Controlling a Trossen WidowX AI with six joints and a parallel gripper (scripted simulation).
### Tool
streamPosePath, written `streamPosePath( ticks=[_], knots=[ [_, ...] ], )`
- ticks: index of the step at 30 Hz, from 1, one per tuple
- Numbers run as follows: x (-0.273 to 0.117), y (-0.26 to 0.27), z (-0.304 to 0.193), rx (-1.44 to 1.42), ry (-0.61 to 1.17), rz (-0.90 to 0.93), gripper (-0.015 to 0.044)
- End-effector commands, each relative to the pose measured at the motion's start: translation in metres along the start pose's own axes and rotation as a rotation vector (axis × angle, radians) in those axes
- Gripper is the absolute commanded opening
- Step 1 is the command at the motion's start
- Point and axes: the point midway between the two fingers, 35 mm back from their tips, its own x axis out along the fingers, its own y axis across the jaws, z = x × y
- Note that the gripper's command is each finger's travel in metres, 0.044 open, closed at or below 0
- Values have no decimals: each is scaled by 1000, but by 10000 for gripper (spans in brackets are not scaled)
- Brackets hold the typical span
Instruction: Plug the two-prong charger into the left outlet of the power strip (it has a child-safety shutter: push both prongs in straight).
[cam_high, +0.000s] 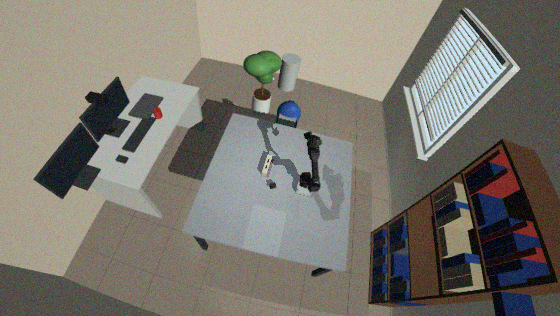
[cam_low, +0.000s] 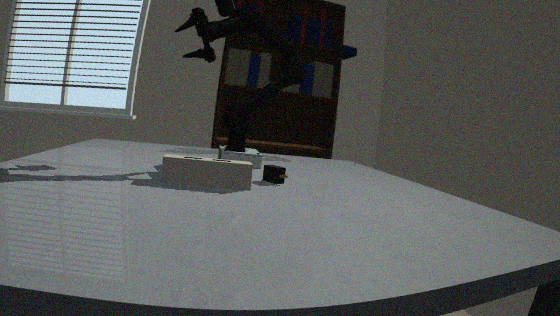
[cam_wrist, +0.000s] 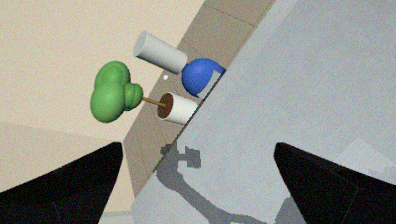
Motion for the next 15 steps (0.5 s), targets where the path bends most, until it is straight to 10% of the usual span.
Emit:
streamPosePath(
  ticks=[1,15],
  knots=[
    [10,1,-15,-90,67,-16,440],
    [31,2,-65,-370,254,-32,440]
  ],
)
